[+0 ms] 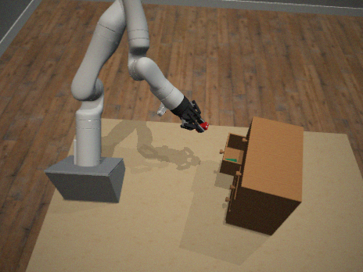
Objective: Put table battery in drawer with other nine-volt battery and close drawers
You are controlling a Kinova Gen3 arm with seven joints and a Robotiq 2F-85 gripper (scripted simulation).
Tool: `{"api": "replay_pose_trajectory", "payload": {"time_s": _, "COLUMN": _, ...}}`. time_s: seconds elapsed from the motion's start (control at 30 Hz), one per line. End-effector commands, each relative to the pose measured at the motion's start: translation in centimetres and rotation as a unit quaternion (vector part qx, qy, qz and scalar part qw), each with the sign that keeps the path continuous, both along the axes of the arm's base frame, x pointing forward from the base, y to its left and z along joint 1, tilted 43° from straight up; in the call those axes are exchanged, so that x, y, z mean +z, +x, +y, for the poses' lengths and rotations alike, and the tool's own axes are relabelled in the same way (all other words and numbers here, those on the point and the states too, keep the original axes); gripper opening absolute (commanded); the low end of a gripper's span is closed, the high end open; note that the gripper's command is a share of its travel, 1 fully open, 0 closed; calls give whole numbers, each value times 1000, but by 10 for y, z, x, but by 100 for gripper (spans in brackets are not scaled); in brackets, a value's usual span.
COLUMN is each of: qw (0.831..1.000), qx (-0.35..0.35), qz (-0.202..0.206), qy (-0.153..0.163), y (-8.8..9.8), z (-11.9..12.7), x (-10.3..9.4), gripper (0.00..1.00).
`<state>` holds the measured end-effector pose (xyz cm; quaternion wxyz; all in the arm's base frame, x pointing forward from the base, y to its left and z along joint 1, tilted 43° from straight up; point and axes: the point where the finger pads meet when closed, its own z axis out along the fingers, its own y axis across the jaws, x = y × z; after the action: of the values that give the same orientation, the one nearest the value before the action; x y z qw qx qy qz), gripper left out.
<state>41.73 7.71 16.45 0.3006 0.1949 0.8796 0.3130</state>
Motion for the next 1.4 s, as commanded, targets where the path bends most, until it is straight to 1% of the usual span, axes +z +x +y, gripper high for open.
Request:
{"api": "replay_pose_trajectory", "payload": {"time_s": 0.0, "qw": 1000, "qx": 0, "qz": 0, "qy": 0, "y": 10, "z": 0, "x": -2, "gripper": 23}}
{"api": "replay_pose_trajectory", "payload": {"time_s": 0.1, "qw": 1000, "qx": 0, "qz": 0, "qy": 0, "y": 21, "z": -1, "x": -4, "gripper": 23}}
{"api": "replay_pose_trajectory", "payload": {"time_s": 0.17, "qw": 1000, "qx": 0, "qz": 0, "qy": 0, "y": 21, "z": -1, "x": -4, "gripper": 23}}
{"api": "replay_pose_trajectory", "payload": {"time_s": 0.67, "qw": 1000, "qx": 0, "qz": 0, "qy": 0, "y": 87, "z": -5, "x": -15, "gripper": 23}}
{"api": "replay_pose_trajectory", "payload": {"time_s": 0.73, "qw": 1000, "qx": 0, "qz": 0, "qy": 0, "y": 87, "z": -5, "x": -15, "gripper": 23}}
{"api": "replay_pose_trajectory", "payload": {"time_s": 0.93, "qw": 1000, "qx": 0, "qz": 0, "qy": 0, "y": 109, "z": -7, "x": -18, "gripper": 23}}
{"api": "replay_pose_trajectory", "payload": {"time_s": 1.13, "qw": 1000, "qx": 0, "qz": 0, "qy": 0, "y": 125, "z": -8, "x": -21, "gripper": 23}}
{"api": "replay_pose_trajectory", "payload": {"time_s": 1.23, "qw": 1000, "qx": 0, "qz": 0, "qy": 0, "y": 131, "z": -8, "x": -22, "gripper": 23}}
{"api": "replay_pose_trajectory", "payload": {"time_s": 1.37, "qw": 1000, "qx": 0, "qz": 0, "qy": 0, "y": 134, "z": -8, "x": -23, "gripper": 23}}
